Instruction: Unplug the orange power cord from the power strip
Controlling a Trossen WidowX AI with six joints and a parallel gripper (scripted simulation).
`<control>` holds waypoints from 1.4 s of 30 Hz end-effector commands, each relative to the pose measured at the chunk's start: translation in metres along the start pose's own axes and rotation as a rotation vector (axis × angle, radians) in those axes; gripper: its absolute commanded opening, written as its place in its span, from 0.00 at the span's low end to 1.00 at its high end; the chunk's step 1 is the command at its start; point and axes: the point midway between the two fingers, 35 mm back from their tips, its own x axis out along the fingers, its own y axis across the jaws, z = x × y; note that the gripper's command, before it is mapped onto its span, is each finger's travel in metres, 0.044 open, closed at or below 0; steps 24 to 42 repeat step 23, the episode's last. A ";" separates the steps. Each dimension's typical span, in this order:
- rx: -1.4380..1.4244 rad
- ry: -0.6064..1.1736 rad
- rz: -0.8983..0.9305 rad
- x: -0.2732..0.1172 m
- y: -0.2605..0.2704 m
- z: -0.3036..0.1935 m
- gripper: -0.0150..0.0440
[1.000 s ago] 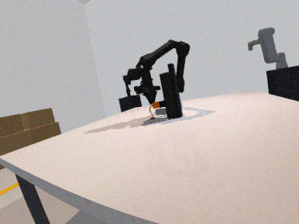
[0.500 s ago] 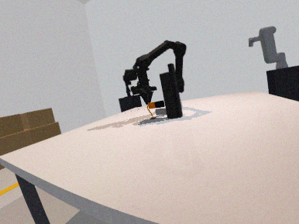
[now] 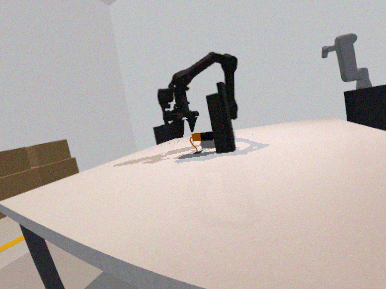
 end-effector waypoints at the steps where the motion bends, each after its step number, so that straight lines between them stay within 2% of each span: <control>1: 0.007 -0.002 0.000 -0.007 -0.003 0.037 1.00; 42: 0.007 -0.002 0.000 -0.007 -0.003 0.039 1.00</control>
